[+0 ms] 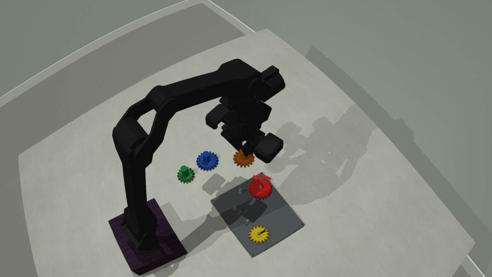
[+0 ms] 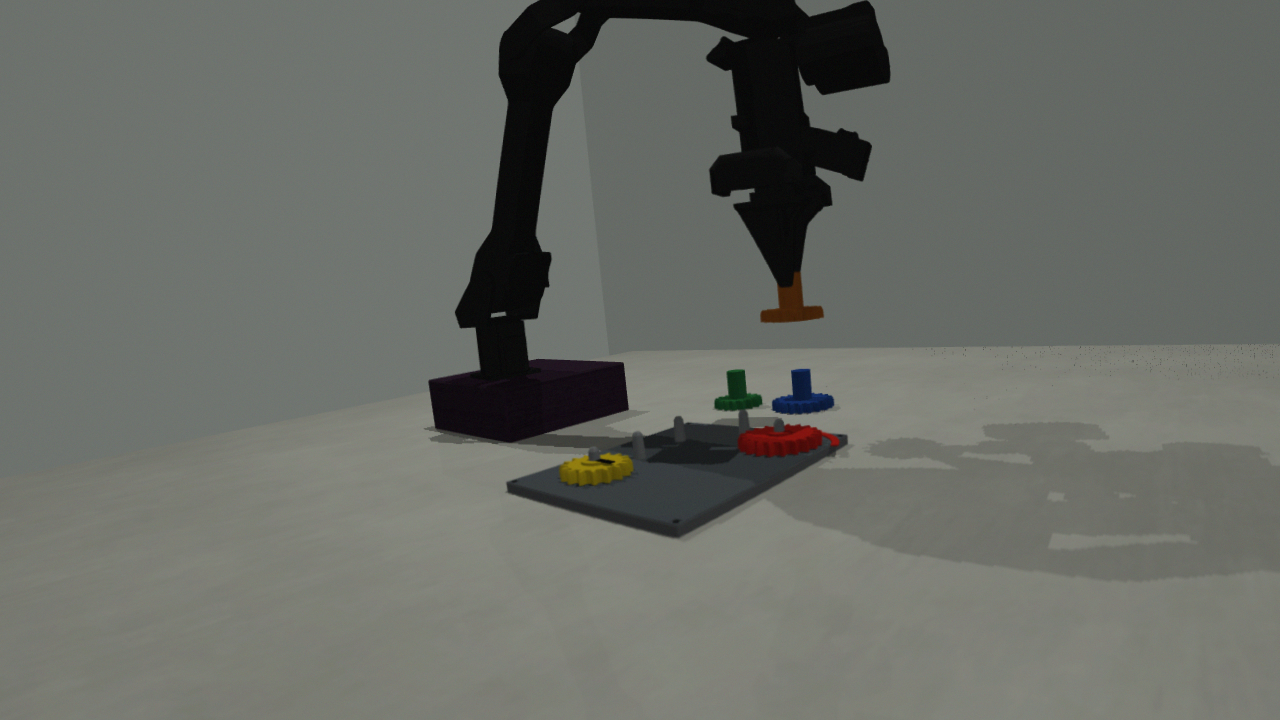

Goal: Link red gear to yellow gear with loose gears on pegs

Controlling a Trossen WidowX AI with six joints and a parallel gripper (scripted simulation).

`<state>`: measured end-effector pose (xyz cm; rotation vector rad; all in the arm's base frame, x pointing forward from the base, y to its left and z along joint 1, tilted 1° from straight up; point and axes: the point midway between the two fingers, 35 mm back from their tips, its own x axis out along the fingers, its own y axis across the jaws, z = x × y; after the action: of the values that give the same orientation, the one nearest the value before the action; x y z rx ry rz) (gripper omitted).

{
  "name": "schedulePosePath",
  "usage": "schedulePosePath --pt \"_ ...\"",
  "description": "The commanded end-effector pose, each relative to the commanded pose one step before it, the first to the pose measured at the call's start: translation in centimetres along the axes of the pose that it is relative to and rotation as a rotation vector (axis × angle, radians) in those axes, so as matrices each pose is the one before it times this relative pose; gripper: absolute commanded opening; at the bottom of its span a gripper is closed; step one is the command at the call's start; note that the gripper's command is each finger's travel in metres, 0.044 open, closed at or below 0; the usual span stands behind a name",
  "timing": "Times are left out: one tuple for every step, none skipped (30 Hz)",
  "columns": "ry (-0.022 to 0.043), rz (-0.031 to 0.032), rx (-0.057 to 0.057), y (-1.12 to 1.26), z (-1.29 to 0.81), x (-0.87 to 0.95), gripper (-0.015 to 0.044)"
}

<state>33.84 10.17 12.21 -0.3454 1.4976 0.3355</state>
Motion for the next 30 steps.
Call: schedulePosePath --pt "-0.00725 -0.00048 -0.0021 -0.238 -0.247 0.13 0.0" --pt "0.00007 -0.00005 0.0 -0.056 -0.09 0.105 0.0" --pt "0.00007 -0.00005 0.0 -0.056 -0.09 0.105 0.0" --pt "0.00007 -0.00005 0.0 -0.055 -0.091 0.105 0.0" --pt "0.00007 -0.00005 0.0 -0.055 -0.092 0.105 0.0" --pt "0.00007 -0.00005 0.0 -0.054 -0.093 0.105 0.0" --pt "0.00007 -0.00005 0.0 -0.054 -0.093 0.105 0.0" --pt "0.00007 -0.00005 0.0 -0.054 -0.094 0.105 0.0" --pt "0.00007 -0.00005 0.0 -0.053 -0.095 0.105 0.0" --pt "0.00007 -0.00005 0.0 -0.053 -0.096 0.106 0.0" --pt "0.00007 -0.00005 0.0 -0.052 -0.096 0.106 0.0" --pt "0.00007 -0.00004 0.0 -0.052 -0.097 0.106 0.0" --pt "0.00007 -0.00004 0.0 -0.051 -0.098 0.106 0.0" --pt "0.00007 -0.00004 0.0 -0.051 -0.098 0.106 0.0" --pt "0.00007 -0.00004 0.0 -0.05 -0.099 0.106 0.0" --pt "0.00007 -0.00004 0.0 -0.05 -0.1 0.106 0.0" --pt "0.00007 -0.00004 0.0 -0.049 -0.101 0.106 0.0" --pt "0.00007 -0.00004 0.0 -0.049 -0.101 0.106 0.0" --pt "0.00008 -0.00004 0.0 -0.048 -0.102 0.106 0.0" --pt "0.00008 -0.00004 0.0 -0.048 -0.103 0.106 0.0" --pt "0.00008 -0.00004 0.0 -0.047 -0.103 0.106 0.0" --pt "0.00008 -0.00004 0.0 -0.047 -0.104 0.106 0.0" --pt "0.00008 -0.00004 0.0 -0.046 -0.105 0.106 0.0" --pt "0.00008 -0.00004 0.0 -0.046 -0.106 0.106 0.0" --pt "0.00008 -0.00004 0.0 -0.045 -0.106 0.106 0.0" --pt "0.00008 -0.00004 0.0 -0.045 -0.107 0.106 0.0" --pt "0.00008 -0.00004 0.0 -0.044 -0.108 0.106 0.0" --pt "0.00008 -0.00004 0.0 -0.044 -0.108 0.106 0.0" --pt "0.00008 -0.00004 0.0 -0.043 -0.109 0.106 0.0" --pt "0.00008 -0.00004 0.0 -0.043 -0.11 0.106 0.0"
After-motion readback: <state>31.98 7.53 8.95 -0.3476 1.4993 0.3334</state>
